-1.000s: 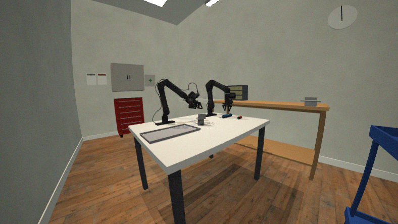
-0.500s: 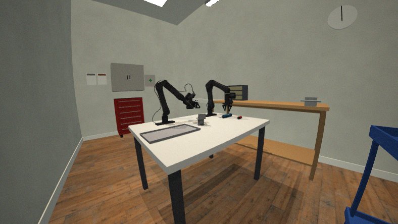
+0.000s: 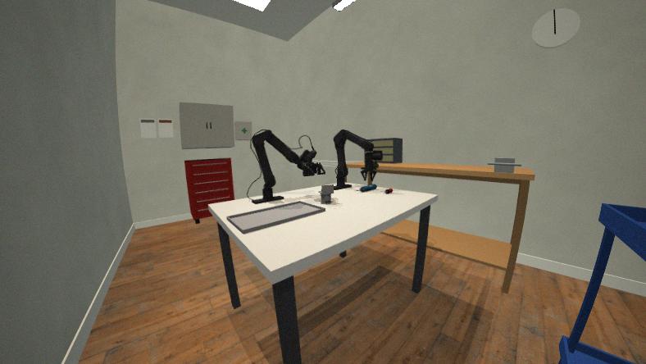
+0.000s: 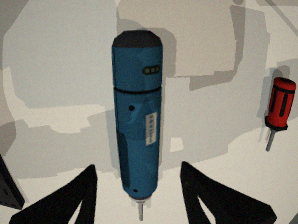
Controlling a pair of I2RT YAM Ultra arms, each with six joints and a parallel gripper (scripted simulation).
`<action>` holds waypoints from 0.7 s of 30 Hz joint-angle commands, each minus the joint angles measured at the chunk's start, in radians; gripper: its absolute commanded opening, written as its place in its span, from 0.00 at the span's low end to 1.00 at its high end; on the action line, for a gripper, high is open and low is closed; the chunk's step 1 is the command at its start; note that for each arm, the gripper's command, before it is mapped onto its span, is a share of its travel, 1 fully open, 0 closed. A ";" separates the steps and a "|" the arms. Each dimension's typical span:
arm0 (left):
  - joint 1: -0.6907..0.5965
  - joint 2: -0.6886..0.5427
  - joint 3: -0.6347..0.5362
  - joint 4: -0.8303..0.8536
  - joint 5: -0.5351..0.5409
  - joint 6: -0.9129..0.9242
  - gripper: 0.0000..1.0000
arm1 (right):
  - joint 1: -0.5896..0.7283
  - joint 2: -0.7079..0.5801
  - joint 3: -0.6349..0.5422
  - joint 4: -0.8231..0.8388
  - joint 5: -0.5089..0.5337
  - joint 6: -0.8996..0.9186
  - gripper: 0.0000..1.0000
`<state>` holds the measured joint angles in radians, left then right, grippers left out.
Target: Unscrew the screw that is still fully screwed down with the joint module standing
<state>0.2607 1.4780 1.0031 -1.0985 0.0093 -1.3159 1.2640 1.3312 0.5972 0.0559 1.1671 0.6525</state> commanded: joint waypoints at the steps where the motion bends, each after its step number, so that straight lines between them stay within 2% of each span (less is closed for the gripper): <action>1: -0.002 -0.005 0.007 -0.009 -0.001 -0.002 0.65 | 0.011 0.022 -0.025 0.045 0.019 0.005 0.86; 9: -0.002 -0.005 0.007 -0.009 -0.001 -0.002 0.65 | 0.011 0.078 -0.073 0.139 0.019 0.009 0.86; 14: -0.002 -0.005 0.007 -0.009 -0.001 -0.002 0.65 | 0.011 0.047 -0.043 0.151 0.019 0.002 0.86; 15: -0.002 -0.005 0.007 -0.009 -0.001 -0.002 0.65 | 0.011 0.088 -0.082 0.165 0.019 0.002 0.86; 21: -0.002 -0.005 0.007 -0.009 -0.001 -0.002 0.65 | 0.011 0.137 -0.114 0.240 0.019 0.007 0.86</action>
<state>0.2607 1.4780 1.0031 -1.0985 0.0093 -1.3159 1.2640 1.4422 0.4988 0.2379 1.1709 0.6552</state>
